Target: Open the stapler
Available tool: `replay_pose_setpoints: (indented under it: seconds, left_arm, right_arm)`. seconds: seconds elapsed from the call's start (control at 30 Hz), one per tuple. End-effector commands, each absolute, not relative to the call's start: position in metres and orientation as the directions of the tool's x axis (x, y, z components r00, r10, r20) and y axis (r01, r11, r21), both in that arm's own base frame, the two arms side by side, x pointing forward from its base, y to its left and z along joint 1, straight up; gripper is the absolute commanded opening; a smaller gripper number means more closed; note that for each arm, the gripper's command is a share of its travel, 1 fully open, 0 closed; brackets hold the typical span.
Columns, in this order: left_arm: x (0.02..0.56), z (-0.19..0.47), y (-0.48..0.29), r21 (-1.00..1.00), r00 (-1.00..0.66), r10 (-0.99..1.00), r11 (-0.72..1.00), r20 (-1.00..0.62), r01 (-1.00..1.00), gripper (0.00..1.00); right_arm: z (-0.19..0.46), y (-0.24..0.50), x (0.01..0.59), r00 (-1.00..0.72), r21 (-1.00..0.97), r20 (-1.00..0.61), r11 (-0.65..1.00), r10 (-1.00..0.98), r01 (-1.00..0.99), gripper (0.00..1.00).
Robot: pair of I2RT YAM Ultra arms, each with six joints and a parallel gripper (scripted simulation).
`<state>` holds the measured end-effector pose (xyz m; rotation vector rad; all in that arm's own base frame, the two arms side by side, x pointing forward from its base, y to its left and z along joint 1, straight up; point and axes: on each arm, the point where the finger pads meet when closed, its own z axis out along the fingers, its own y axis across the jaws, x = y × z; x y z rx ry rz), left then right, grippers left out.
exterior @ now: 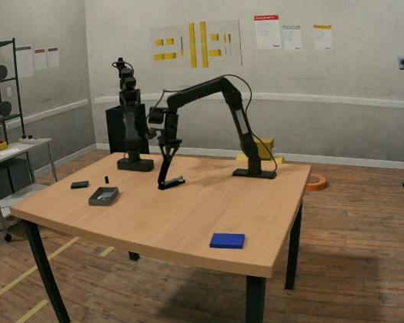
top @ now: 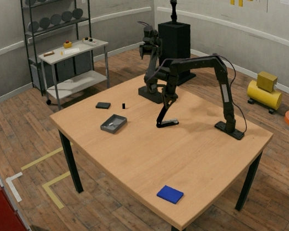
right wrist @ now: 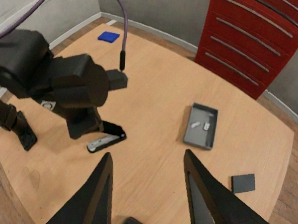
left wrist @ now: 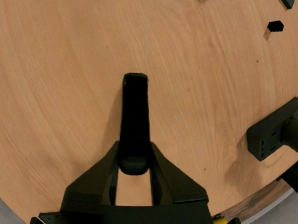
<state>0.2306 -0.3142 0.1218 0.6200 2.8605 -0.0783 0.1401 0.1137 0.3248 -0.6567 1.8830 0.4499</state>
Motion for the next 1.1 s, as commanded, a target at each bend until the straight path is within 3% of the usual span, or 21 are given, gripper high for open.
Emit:
replay_pose_setpoints:
  seconds: [0.0,1.07]
  left_arm:
    - [0.2291,0.1271,-0.3122,-0.003,-0.888,0.410,0.908,-0.208,0.420,0.21]
    - [0.2291,0.1271,-0.3122,-0.003,-0.888,0.410,0.908,-0.208,0.420,0.21]
  right_arm:
    - [0.3317,0.1066,0.1239,-0.282,0.006,-0.931,0.763,-0.232,-0.647,0.57]
    - [0.3309,0.1020,0.1175,-0.278,0.010,-0.933,0.759,-0.226,-0.651,0.57]
